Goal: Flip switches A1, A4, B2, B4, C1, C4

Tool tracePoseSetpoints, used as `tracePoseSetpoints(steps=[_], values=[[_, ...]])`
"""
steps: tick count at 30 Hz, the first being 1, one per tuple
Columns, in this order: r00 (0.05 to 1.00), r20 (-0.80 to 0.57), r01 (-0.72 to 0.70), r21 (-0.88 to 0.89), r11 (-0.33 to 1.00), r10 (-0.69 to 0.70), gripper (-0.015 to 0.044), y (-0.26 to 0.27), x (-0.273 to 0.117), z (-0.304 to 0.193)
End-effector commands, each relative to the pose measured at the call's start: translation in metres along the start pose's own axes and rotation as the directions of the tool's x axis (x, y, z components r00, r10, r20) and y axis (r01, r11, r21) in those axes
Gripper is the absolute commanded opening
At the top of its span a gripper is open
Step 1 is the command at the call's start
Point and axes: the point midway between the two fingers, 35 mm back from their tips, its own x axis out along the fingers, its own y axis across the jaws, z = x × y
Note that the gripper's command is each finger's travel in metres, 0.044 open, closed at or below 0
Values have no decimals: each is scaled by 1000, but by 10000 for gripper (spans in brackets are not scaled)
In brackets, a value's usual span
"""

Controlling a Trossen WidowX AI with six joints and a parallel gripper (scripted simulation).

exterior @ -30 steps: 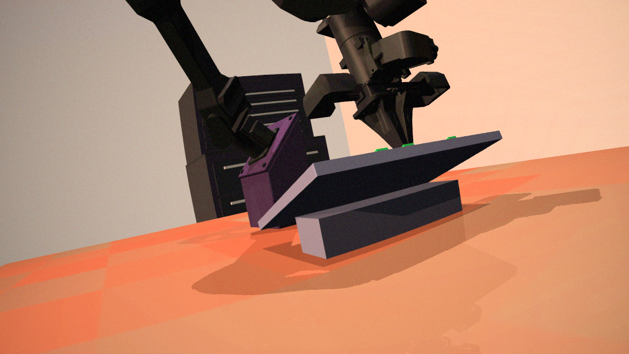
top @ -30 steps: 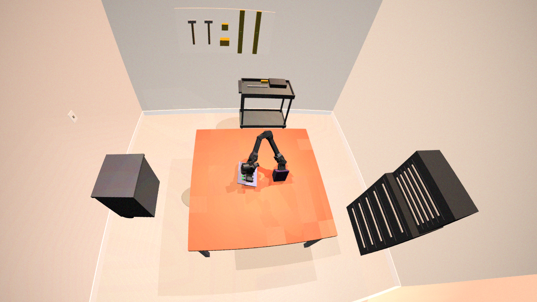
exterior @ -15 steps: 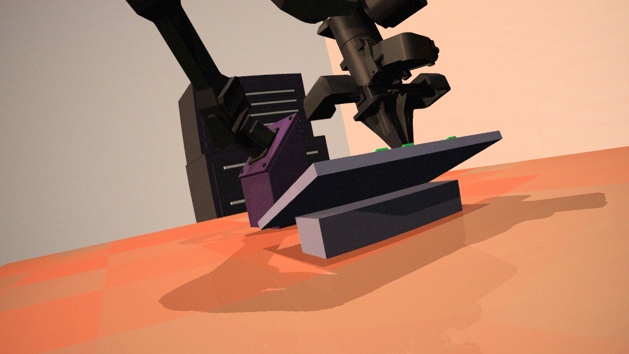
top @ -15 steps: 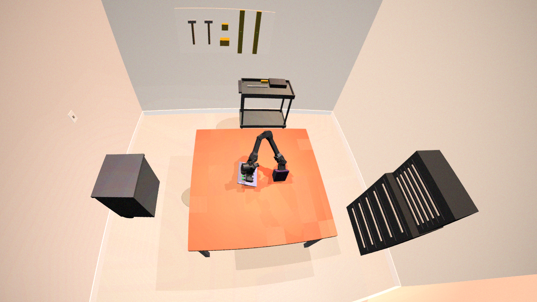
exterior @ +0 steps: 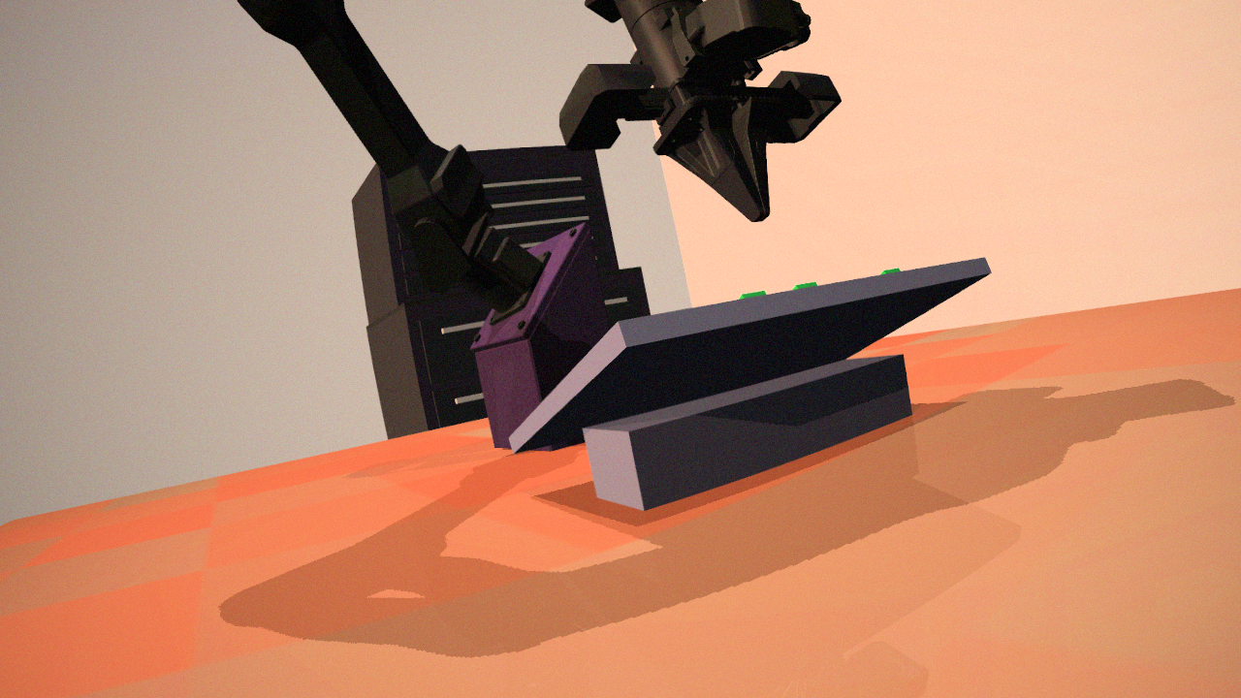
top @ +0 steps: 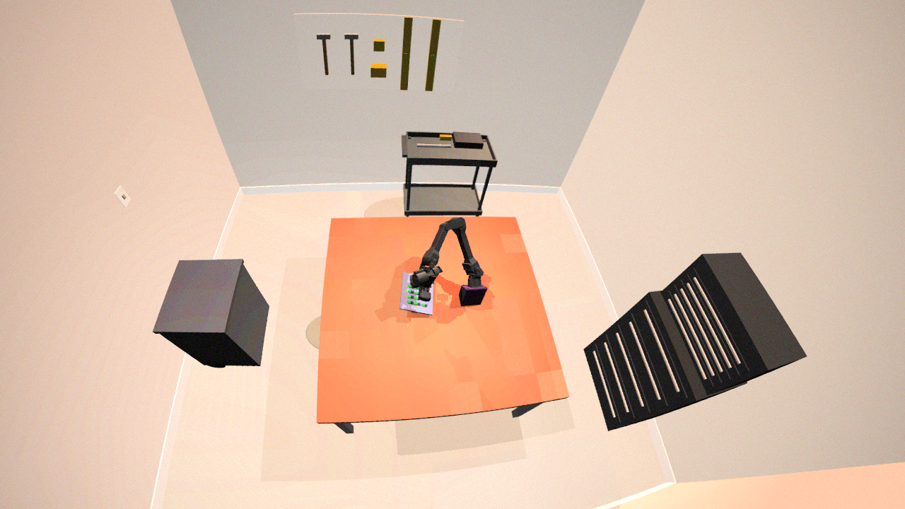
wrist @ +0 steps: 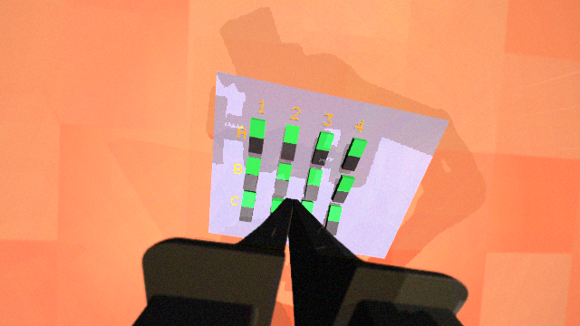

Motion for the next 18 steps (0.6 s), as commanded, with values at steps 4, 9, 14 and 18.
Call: tracePoseSetpoints(steps=[4, 9, 14, 18], values=[[1000, -4, 6, 4, 1000, -6, 0, -59, -1, -1], [1000, -4, 7, 4, 1000, -7, 0, -61, -1, -1], [1000, -28, 8, 5, 1000, -8, 0, -62, 32, -1], [1000, -29, 8, 5, 1000, -8, 0, -62, 34, -1]])
